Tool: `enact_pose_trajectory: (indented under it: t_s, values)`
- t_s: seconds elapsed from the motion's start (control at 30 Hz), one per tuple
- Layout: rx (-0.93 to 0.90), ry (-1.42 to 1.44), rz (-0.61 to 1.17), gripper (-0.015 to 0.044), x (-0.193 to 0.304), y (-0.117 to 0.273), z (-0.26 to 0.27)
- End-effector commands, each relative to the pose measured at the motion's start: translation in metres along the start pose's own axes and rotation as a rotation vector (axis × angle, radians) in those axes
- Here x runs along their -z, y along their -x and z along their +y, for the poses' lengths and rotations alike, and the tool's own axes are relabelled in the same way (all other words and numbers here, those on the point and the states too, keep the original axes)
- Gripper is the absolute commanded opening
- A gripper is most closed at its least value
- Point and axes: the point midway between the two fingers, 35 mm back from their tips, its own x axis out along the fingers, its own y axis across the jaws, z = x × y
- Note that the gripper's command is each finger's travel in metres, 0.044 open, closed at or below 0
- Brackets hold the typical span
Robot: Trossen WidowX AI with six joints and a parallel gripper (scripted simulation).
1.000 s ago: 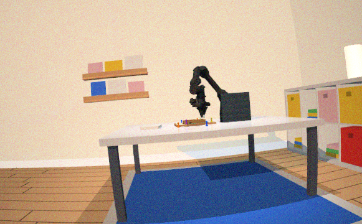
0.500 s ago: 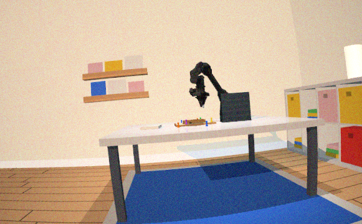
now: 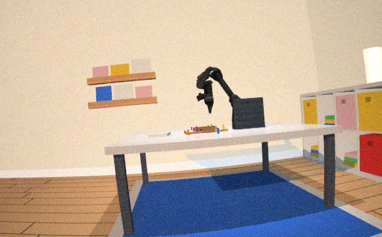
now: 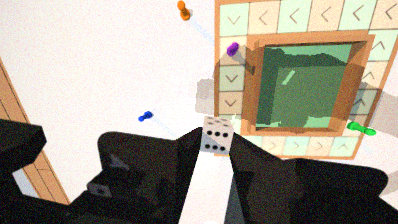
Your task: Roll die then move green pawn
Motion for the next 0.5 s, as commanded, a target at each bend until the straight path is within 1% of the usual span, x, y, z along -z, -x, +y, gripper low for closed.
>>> enact_pose_trajectory:
  t_s: [0.0, 0.47]
  values:
    - [0.004, 0.136, -0.003, 0.0000, -0.006, -0.003, -0.012]
    - [0.002, 0.532, -0.005, 0.0000, -0.023, -0.009, -0.042]
